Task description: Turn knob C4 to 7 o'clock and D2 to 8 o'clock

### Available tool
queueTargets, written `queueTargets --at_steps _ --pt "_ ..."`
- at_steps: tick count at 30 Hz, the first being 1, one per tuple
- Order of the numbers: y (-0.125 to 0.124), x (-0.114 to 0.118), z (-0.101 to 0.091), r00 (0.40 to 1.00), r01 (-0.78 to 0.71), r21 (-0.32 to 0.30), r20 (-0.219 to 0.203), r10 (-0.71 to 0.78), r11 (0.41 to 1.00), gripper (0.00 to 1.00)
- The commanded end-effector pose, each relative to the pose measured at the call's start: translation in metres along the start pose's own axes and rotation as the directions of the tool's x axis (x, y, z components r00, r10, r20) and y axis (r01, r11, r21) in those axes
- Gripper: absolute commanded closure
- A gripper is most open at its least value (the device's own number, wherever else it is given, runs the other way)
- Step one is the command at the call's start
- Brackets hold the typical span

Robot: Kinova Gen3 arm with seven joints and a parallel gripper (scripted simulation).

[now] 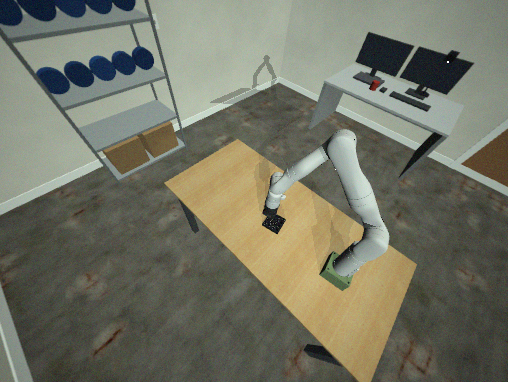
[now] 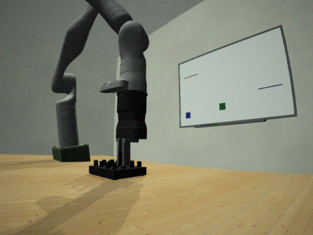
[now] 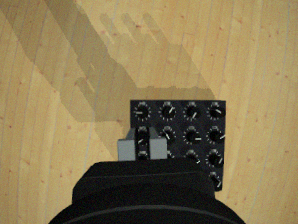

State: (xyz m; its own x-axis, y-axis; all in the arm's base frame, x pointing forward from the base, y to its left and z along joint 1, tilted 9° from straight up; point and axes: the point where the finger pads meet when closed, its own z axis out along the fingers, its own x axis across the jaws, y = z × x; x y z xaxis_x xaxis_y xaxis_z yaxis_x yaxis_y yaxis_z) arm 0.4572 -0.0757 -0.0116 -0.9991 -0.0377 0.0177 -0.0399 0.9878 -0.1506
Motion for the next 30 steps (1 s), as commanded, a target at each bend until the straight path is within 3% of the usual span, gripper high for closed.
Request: queueTargets --at_steps 1,13,14,30 --pt "0.0001 -0.0006 -0.0008 1.000 0.000 0.000 0.002 0.000 1.000 0.70" --pt "0.0001 -0.0006 -0.0008 1.000 0.000 0.000 0.002 0.000 1.000 0.70" --pt "0.0001 -0.0006 -0.0008 1.000 0.000 0.000 0.002 0.000 1.000 0.54" --pt "0.0001 -0.0006 -0.0008 1.000 0.000 0.000 0.002 0.000 1.000 0.54"
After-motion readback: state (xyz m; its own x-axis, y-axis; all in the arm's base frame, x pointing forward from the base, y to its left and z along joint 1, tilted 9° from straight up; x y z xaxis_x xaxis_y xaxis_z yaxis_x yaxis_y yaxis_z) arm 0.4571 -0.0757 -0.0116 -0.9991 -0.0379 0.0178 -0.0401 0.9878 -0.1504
